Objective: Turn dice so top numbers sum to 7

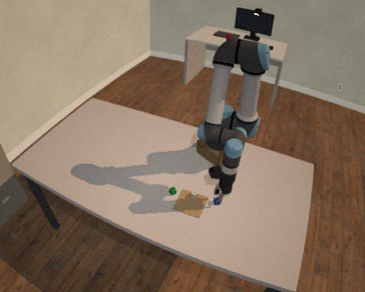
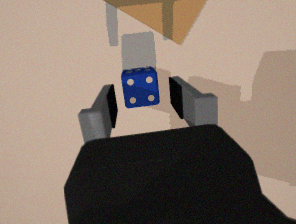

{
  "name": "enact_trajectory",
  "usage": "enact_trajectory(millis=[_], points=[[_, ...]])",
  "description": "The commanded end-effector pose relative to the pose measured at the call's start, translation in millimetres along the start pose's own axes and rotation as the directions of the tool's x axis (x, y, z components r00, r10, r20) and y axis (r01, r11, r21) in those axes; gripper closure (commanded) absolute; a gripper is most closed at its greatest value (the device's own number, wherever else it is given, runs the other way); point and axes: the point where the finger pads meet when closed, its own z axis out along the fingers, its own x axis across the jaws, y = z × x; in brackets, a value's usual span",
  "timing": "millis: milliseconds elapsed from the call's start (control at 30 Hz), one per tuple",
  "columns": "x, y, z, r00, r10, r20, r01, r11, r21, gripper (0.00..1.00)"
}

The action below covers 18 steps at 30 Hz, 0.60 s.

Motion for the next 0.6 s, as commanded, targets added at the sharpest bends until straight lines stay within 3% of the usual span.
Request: enact_trajectory(millis=[0, 567], points=[[-0.7, -0.3, 2.5, 1.000, 0.000, 0.002, 0.000, 1.000, 0.001, 0.13], [-0.7, -0.3, 4.7, 1.000, 0.000, 0.002, 0.000, 1.000, 0.001, 0.13]])
